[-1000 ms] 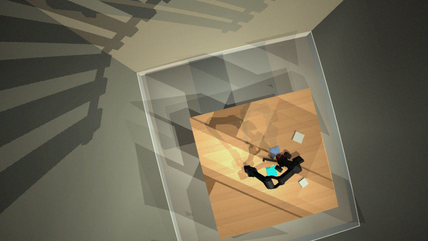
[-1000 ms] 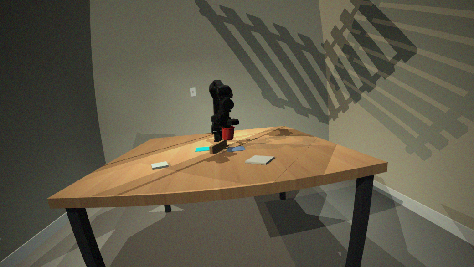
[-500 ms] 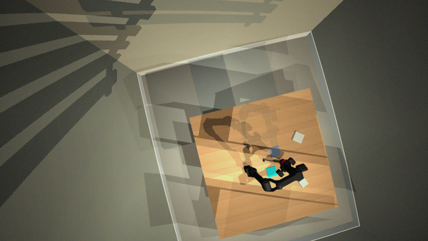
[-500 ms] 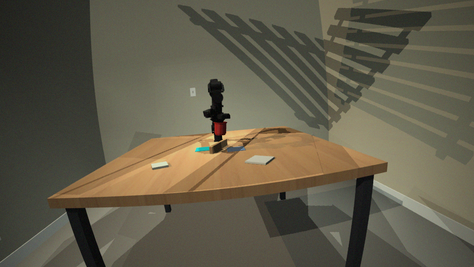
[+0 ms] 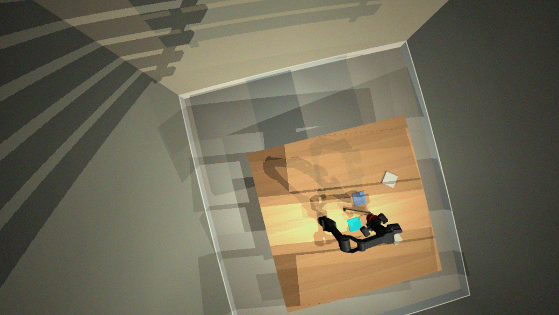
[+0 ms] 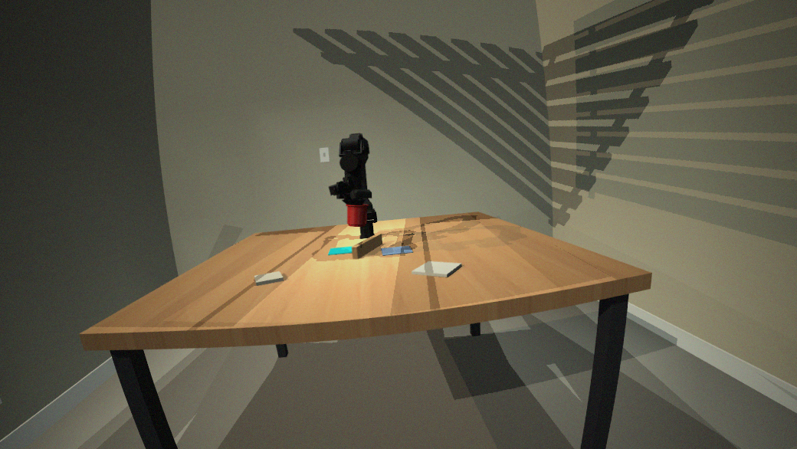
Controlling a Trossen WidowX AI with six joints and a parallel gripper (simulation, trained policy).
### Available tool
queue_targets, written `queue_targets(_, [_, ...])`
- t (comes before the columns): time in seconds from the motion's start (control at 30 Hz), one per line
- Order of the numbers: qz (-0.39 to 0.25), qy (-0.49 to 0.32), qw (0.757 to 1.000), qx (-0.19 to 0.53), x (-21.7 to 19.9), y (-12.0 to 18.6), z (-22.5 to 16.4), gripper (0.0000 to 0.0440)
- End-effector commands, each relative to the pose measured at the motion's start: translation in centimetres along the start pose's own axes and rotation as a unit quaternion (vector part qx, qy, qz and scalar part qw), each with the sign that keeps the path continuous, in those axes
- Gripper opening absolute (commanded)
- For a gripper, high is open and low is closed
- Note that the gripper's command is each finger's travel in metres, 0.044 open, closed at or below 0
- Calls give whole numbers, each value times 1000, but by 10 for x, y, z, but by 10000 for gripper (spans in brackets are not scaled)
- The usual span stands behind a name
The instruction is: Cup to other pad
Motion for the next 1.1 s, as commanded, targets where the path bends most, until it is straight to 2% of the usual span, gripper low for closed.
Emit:
queue_targets(0.0, [6,-8,1000,-11,-7,1,5,0])
queue_targets(0.57, [10,-60,998,-29,-40,-20,23,0])
queue_targets(1.07, [7,-89,996,-32,-65,-52,20,0])
Point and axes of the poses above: the point midway between the two fingers, 35 mm back from their tips, its own y axis back along the fingers, its own x axis across the jaws, z = x × y, the point moved 7 cm from there along y, back along the fingers, and after that the axes turned 5 degrees about y, right-handed, at the moved point
